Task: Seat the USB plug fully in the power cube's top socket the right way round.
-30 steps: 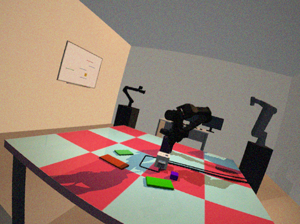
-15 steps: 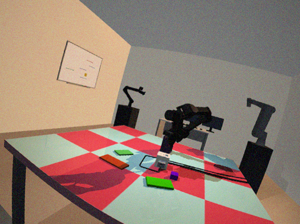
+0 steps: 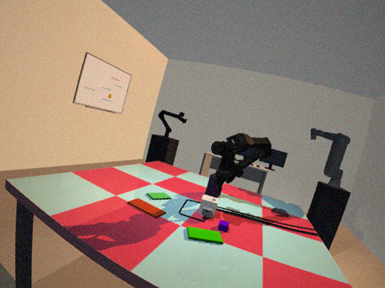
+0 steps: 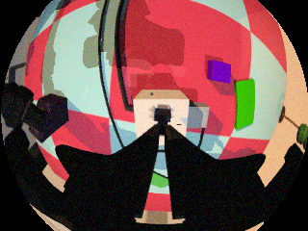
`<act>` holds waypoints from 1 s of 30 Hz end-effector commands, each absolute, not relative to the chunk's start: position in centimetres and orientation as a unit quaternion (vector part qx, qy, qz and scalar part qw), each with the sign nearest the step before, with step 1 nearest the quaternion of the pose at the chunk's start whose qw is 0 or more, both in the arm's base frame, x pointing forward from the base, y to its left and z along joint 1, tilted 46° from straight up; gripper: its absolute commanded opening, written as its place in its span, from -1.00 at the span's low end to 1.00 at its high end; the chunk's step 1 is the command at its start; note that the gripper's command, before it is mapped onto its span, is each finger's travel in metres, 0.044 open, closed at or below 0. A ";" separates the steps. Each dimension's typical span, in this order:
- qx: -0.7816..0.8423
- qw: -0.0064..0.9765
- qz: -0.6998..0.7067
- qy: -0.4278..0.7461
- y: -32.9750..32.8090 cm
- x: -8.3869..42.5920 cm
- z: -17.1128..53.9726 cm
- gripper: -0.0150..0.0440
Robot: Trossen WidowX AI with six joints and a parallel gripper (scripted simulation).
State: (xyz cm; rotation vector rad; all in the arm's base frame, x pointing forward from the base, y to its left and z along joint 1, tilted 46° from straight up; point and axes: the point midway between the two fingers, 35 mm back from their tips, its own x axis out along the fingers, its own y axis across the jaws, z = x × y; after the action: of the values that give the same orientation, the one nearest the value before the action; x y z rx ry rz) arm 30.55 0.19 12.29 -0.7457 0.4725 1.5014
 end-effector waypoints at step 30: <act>-0.354 0.631 0.662 0.192 0.3 30.6 12.1 -0.49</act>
State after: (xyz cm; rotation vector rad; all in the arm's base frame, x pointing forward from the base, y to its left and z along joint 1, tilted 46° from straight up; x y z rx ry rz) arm 30.58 0.25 12.18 -0.8075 0.4332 1.5175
